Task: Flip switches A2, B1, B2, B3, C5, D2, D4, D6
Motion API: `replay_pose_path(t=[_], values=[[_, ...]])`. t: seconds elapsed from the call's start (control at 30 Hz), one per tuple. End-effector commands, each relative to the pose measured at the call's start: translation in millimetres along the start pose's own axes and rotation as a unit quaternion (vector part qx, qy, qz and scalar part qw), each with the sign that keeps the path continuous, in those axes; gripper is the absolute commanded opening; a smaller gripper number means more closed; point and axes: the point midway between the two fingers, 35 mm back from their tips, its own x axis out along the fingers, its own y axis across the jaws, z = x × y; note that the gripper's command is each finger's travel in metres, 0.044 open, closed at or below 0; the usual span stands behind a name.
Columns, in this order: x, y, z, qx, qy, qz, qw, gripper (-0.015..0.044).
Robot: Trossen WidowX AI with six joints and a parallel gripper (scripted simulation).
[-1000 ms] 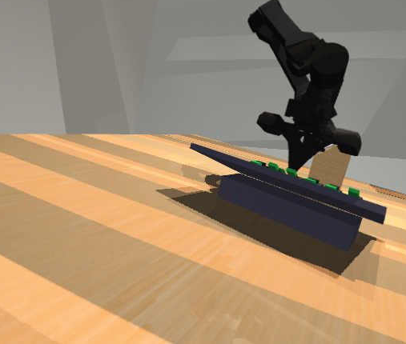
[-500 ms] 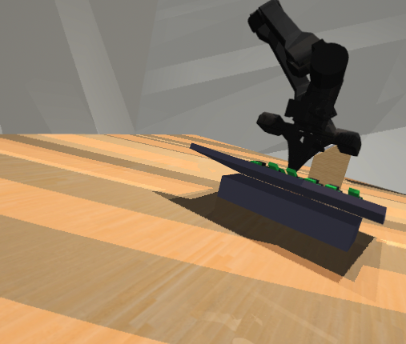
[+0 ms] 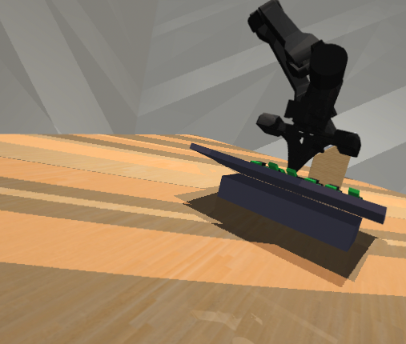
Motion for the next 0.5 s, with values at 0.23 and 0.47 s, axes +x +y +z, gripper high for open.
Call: replay_pose_path(t=[0.23, 0.47], values=[[1.9, 0.8, -0.6, -0.002, 0.001, 0.003, 1.000, 0.0000], [2.8, 0.8, -0.7, -0.002, 0.001, 0.003, 1.000, 0.0000]])
